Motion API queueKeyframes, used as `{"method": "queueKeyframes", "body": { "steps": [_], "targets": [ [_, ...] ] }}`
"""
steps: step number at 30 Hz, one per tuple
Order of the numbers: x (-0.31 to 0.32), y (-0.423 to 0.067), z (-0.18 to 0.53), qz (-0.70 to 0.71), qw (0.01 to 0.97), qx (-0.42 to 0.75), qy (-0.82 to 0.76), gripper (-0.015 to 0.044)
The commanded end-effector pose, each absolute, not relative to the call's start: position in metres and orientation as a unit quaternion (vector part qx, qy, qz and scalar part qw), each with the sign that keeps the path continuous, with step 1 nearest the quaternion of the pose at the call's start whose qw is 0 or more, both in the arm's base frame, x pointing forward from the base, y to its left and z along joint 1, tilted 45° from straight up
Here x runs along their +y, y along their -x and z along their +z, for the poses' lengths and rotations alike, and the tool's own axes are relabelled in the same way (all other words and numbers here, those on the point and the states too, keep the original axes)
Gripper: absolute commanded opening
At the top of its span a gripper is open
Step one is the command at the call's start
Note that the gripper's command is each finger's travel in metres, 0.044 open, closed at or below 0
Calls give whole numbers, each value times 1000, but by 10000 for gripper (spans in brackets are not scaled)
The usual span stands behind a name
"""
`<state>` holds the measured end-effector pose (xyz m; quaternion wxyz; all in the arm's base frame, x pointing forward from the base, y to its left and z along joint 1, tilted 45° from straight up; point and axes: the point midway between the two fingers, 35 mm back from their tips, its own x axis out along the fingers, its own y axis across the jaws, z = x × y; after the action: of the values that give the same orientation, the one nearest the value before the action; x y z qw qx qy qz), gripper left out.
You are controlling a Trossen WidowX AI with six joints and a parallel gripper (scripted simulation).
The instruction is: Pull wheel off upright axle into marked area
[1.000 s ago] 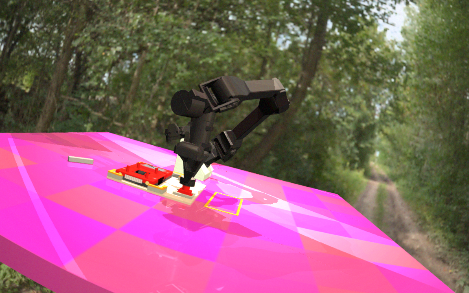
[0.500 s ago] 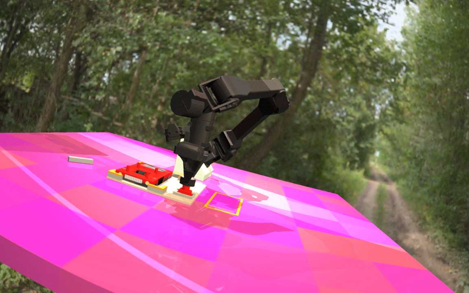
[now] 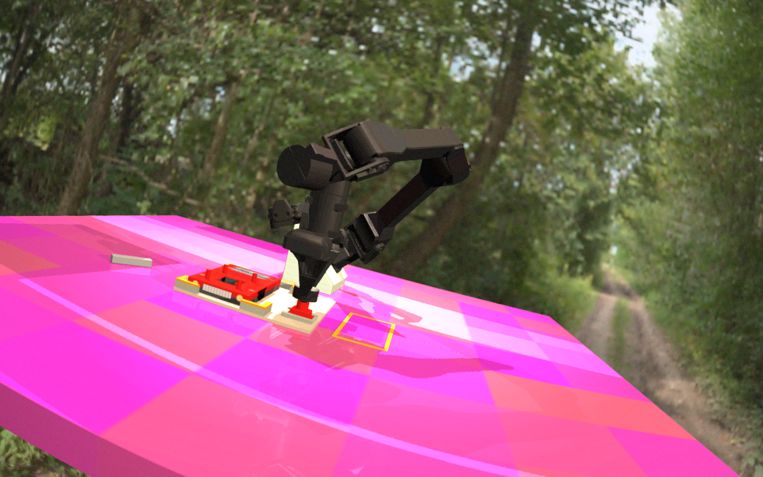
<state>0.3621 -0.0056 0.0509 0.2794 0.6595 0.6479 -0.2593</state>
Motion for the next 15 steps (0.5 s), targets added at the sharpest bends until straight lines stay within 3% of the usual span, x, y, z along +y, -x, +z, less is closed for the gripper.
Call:
{"method": "queueKeyframes", "body": {
  "steps": [1,15],
  "targets": [
    [-20,-361,62,-264,280,636,-669,0],
    [-23,-360,65,-264,279,636,-669,0]
  ]
}}
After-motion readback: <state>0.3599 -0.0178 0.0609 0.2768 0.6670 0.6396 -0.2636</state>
